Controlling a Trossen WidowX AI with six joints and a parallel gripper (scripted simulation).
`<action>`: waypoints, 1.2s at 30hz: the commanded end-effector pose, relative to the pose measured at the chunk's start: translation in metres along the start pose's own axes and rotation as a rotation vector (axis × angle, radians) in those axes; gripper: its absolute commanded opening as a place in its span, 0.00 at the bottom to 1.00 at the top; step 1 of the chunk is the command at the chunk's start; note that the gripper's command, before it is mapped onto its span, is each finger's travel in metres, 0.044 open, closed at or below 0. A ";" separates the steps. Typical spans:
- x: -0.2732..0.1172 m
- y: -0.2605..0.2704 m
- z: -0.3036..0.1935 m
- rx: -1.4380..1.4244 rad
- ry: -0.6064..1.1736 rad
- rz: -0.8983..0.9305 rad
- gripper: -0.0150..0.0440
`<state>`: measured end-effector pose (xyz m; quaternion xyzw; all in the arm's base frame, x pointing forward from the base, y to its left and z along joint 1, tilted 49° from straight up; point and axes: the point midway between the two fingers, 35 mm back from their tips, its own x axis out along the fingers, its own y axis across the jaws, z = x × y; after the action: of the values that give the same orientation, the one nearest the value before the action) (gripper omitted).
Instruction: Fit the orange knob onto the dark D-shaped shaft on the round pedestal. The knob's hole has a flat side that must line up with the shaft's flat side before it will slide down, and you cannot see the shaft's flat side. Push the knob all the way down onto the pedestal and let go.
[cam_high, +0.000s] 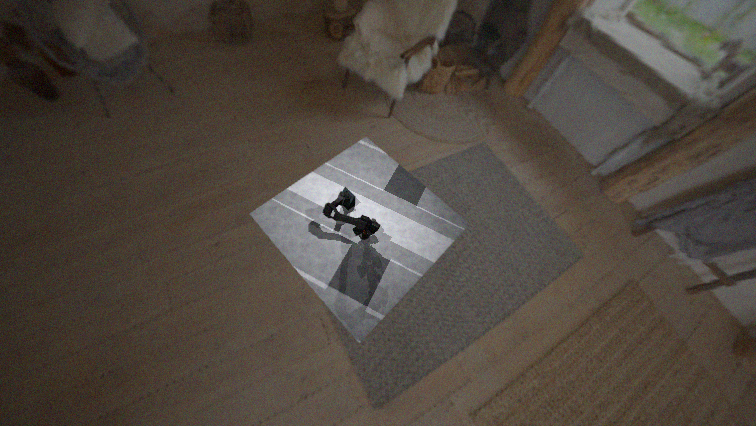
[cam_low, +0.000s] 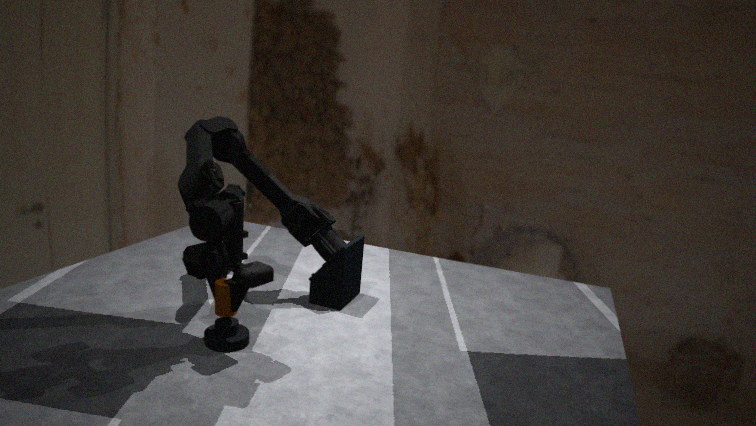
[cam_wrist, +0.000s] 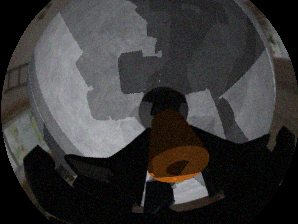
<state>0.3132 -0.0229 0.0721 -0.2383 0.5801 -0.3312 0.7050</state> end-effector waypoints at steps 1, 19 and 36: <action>0.001 0.001 0.000 -0.005 -0.003 -0.002 0.25; -0.004 0.003 0.001 0.204 -0.003 -0.001 0.25; 0.001 0.003 -0.001 0.204 -0.003 -0.001 0.25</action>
<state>0.3131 -0.0209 0.0698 -0.1675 0.5437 -0.3877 0.7252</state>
